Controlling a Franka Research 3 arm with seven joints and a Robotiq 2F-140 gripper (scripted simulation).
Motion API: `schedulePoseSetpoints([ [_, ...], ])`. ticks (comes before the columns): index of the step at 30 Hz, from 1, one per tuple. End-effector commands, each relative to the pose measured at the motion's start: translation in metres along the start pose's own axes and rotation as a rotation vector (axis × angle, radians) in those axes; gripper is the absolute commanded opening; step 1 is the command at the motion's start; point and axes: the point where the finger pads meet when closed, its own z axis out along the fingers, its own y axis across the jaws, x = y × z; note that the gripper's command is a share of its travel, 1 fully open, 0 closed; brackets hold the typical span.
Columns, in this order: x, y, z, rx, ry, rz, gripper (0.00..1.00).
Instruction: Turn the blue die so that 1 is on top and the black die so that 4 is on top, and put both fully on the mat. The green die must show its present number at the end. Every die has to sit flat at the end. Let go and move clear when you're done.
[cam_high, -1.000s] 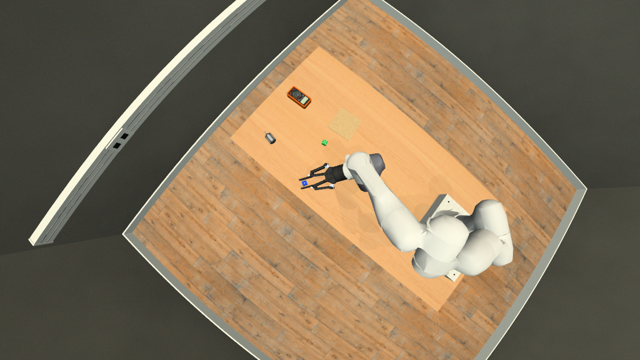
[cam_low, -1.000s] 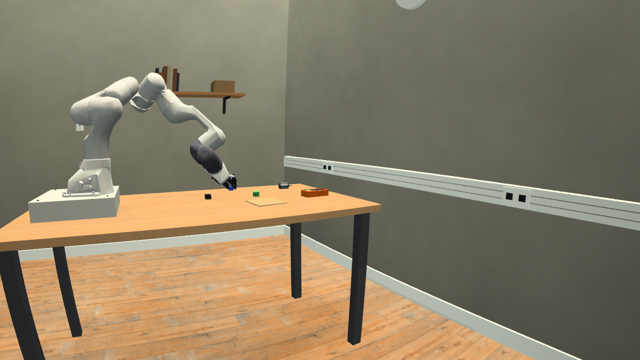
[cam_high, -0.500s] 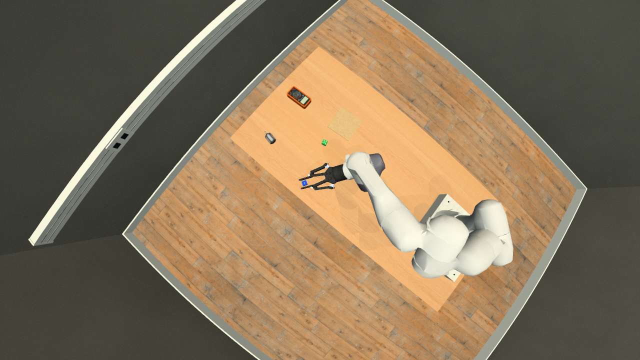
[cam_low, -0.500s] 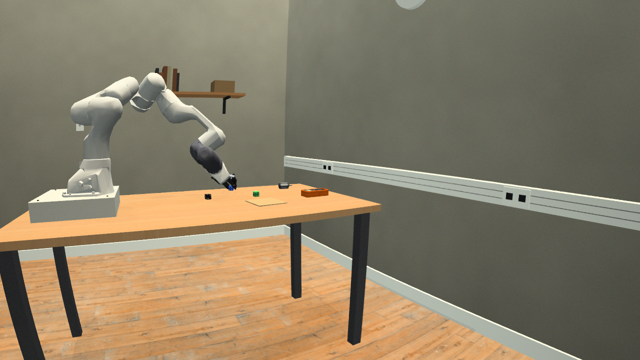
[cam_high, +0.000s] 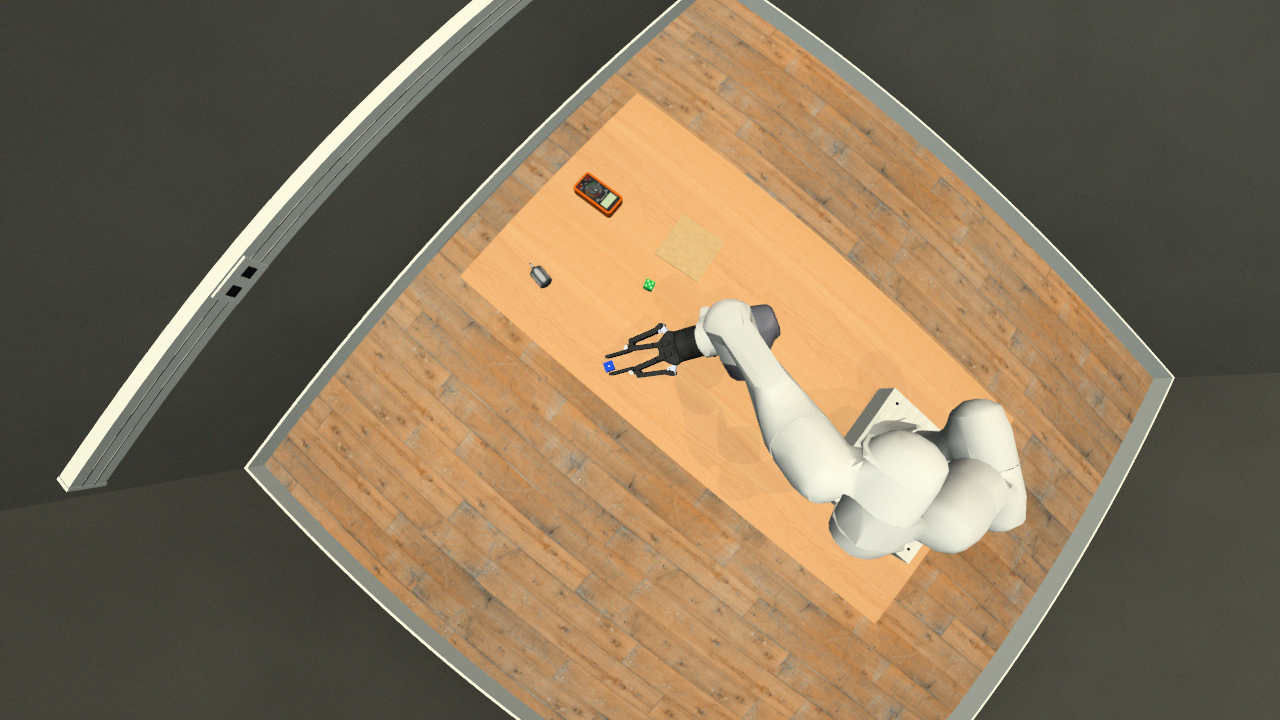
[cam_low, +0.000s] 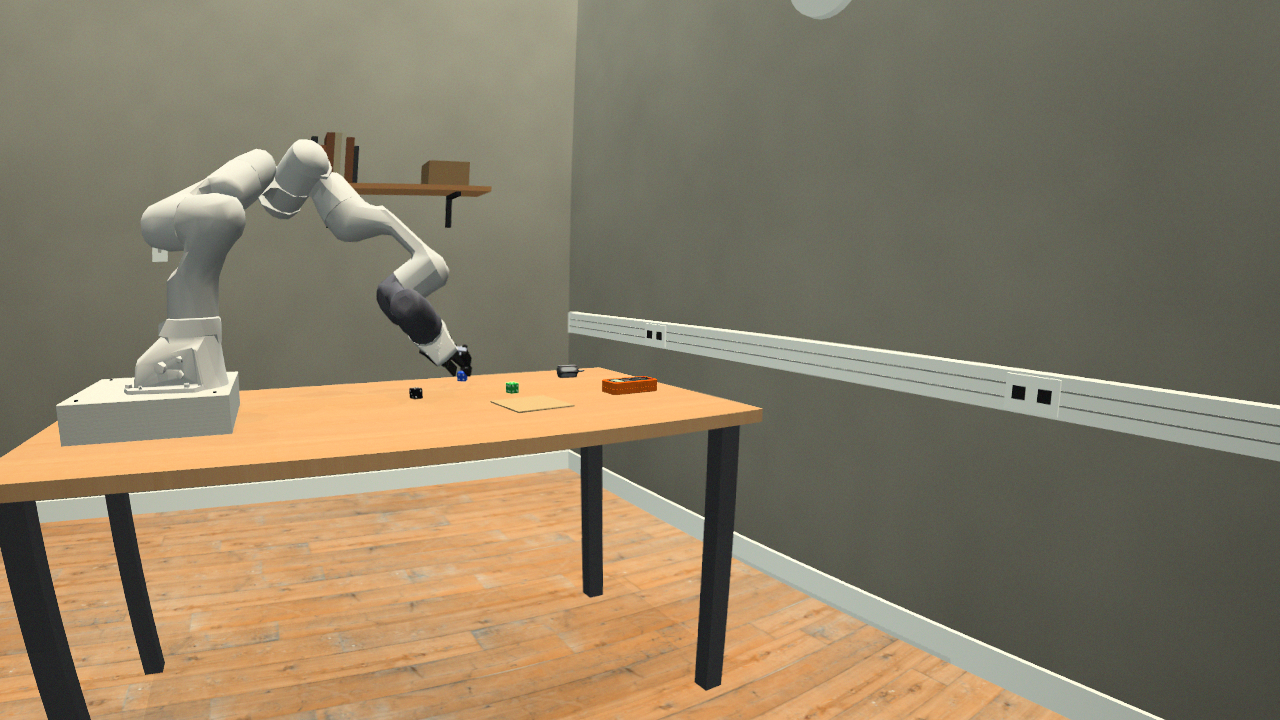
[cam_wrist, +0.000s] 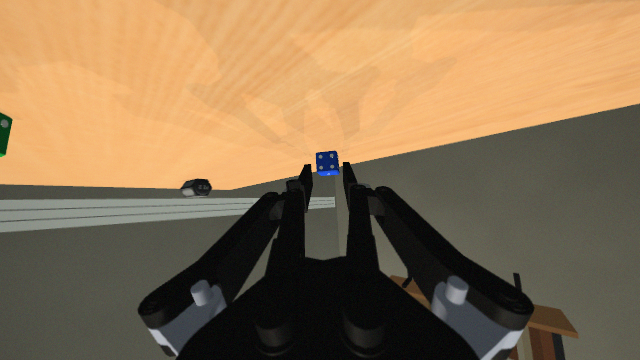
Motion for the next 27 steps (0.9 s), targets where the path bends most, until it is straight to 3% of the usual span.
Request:
schedulePoseSetpoints([
  [1, -0.002, 0.002, -0.013, -0.009, -0.004, -0.017, 0.32],
  [7, -0.002, 0.002, -0.026, -0.009, -0.004, -0.017, 0.32],
  [16, -0.004, 0.002, -0.028, -0.009, -0.004, -0.017, 0.32],
  [27, -0.032, 0.002, -0.043, -0.009, -0.004, -0.017, 0.32],
])
